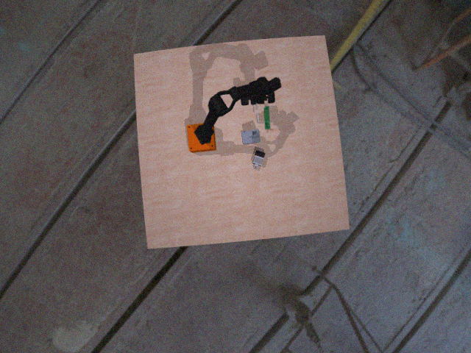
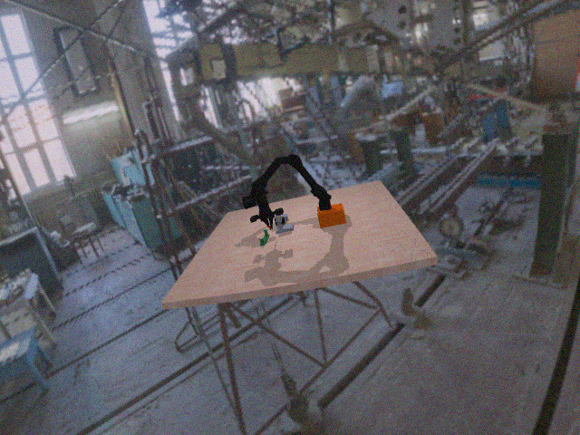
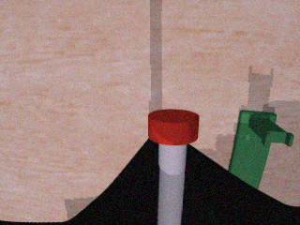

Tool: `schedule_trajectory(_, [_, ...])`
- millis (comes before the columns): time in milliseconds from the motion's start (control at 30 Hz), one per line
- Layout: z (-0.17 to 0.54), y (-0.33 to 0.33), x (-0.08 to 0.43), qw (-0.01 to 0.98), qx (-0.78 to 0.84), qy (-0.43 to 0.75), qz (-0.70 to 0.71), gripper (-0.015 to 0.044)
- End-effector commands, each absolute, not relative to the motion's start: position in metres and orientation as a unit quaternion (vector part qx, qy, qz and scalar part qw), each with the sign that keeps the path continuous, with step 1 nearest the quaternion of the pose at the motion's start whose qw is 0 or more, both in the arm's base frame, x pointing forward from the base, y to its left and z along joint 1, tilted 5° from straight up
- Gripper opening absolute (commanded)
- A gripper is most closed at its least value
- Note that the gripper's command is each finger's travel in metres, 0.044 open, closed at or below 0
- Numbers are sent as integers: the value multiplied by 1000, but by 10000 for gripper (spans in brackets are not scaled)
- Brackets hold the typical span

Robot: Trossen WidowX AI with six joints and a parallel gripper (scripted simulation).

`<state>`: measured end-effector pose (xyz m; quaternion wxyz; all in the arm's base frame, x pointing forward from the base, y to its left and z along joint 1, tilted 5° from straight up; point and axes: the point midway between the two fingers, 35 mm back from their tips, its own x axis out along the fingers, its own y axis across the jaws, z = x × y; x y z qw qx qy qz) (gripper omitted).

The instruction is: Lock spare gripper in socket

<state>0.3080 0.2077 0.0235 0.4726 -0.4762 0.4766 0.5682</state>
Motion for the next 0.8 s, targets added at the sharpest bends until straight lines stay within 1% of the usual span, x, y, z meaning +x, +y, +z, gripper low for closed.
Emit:
schedule_trajectory(0, [24,213,320,477,-474,479,564,0])
schedule_trajectory(767, [25,239,378,495,-463,489,549,0])
